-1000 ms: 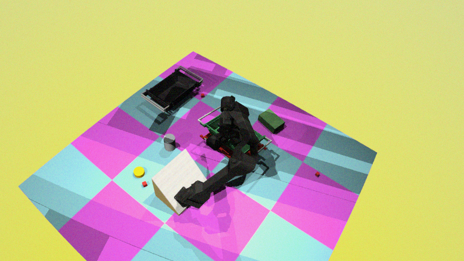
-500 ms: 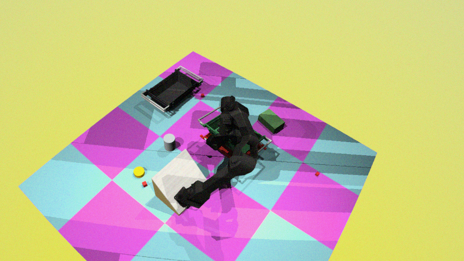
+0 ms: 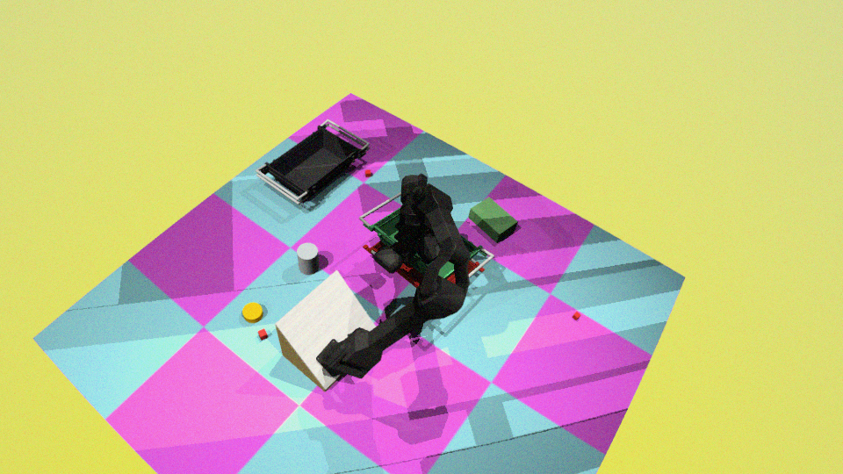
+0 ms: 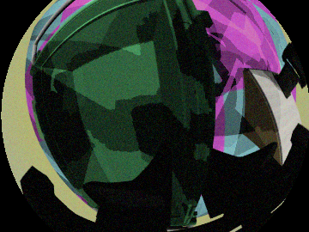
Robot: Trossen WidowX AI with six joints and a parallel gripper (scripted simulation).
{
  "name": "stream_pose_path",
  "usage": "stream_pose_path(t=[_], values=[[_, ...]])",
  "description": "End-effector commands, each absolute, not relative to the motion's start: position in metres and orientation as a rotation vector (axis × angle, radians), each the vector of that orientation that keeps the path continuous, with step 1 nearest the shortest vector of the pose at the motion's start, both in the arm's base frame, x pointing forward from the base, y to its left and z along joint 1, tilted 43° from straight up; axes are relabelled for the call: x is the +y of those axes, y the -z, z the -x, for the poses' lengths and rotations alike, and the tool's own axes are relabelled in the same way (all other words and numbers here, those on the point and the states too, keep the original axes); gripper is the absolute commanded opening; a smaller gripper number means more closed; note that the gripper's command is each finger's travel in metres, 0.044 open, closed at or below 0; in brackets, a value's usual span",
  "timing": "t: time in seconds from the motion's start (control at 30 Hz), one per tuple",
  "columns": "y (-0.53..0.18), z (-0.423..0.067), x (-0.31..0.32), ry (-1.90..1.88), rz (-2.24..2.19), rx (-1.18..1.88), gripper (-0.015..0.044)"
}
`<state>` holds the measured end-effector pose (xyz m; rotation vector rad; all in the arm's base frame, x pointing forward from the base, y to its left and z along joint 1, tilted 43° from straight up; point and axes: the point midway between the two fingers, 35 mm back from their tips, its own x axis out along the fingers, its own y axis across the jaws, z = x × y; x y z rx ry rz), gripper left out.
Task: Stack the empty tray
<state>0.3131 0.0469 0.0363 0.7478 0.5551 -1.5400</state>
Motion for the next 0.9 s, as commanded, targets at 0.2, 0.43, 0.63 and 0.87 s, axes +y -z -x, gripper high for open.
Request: stream_pose_path(t=[0.2, 0.43, 0.63, 0.87], values=[[-0.036, -0.313, 0.046, 1.543, -0.747, 0.556, 0.0000], [-0.030, -0.307, 0.035, 1.569, -0.741, 0.563, 0.0000], [-0.030, -0.307, 0.034, 1.572, -0.740, 0.564, 0.0000], [-0.030, -0.307, 0.034, 1.572, -0.740, 0.564, 0.0000]])
